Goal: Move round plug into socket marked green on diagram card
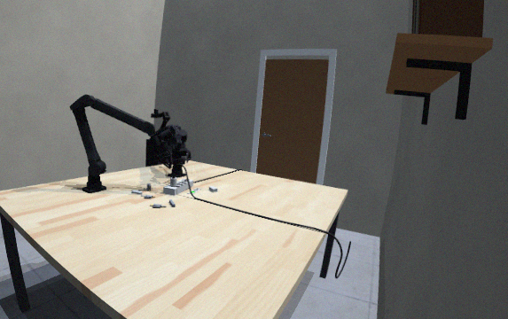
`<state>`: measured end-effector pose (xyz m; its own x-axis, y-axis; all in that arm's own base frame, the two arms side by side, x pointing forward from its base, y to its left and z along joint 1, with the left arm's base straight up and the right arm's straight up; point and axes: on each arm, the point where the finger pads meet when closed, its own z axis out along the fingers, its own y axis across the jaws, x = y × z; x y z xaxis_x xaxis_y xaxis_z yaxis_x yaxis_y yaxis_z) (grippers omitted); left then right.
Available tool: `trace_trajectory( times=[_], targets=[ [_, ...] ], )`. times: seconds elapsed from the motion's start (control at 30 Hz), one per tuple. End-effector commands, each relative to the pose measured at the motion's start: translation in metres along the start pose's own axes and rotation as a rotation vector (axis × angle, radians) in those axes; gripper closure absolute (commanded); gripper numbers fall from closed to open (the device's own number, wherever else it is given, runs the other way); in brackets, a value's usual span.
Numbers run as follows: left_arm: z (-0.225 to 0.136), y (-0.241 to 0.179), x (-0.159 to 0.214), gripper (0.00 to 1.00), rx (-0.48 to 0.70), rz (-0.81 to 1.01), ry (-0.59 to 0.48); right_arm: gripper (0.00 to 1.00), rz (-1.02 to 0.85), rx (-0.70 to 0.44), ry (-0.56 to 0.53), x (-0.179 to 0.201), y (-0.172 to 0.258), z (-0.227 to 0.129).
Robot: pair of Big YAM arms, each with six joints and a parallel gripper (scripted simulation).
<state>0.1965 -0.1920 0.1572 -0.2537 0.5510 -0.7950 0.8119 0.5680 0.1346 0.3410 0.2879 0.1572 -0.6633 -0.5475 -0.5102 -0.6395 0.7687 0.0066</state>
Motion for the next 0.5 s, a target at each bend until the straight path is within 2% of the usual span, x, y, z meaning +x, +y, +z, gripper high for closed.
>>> trace_trajectory(
  times=[0.0, 0.23, 0.3, 0.47],
  targets=[
    [0.022, 0.023, -0.032, 0.0, 0.052, 0.127, 0.022, 0.37, -0.004, 0.011, -0.016, 0.005, -0.008, 0.014],
    [0.057, 0.034, -0.01, 0.0, 0.145, 0.168, 0.108, 0.37, -0.004, 0.01, 0.008, 0.024, -0.008, 0.034],
    [0.057, 0.034, -0.01, 0.0, 0.145, 0.168, 0.108, 0.37, -0.004, 0.01, 0.008, 0.024, -0.008, 0.034],
    [0.081, 0.036, 0.011, 0.0, 0.241, 0.202, 0.15, 0.37, -0.004, 0.01, 0.008, 0.026, -0.008, 0.039]
  ],
)
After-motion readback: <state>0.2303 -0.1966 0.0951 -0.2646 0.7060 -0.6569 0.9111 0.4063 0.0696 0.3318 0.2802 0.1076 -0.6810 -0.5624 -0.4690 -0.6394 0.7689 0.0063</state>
